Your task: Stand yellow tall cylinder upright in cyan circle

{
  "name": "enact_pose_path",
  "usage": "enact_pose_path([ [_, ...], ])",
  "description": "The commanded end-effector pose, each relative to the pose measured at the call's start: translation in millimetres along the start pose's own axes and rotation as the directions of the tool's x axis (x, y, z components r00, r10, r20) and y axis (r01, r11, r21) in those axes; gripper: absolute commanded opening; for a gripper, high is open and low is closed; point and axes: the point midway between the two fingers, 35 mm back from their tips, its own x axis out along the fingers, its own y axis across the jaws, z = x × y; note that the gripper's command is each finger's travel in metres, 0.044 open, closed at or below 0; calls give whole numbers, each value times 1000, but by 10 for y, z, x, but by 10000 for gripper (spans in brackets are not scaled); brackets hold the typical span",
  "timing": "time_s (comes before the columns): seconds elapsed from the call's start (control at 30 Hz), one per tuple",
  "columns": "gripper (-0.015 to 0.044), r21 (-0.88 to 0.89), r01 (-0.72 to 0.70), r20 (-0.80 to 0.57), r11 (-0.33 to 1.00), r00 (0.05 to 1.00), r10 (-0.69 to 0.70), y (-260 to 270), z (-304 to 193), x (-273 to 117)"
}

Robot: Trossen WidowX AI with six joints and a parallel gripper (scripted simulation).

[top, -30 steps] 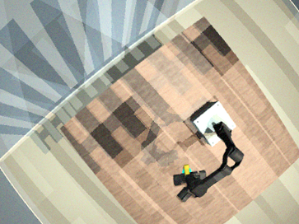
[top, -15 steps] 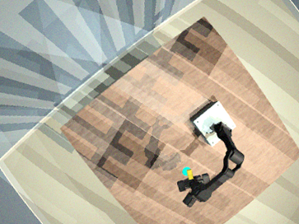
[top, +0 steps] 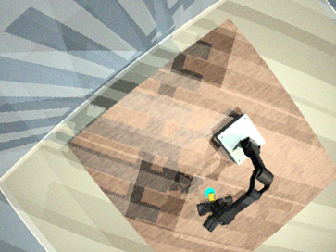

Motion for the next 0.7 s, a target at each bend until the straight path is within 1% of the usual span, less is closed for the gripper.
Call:
enact_pose_path([
  [0.0,105,21,1,32,1000,999,-2,-32,24,41],
  [0.67,105,91,6,172,996,985,-22,-179,121,207],
])
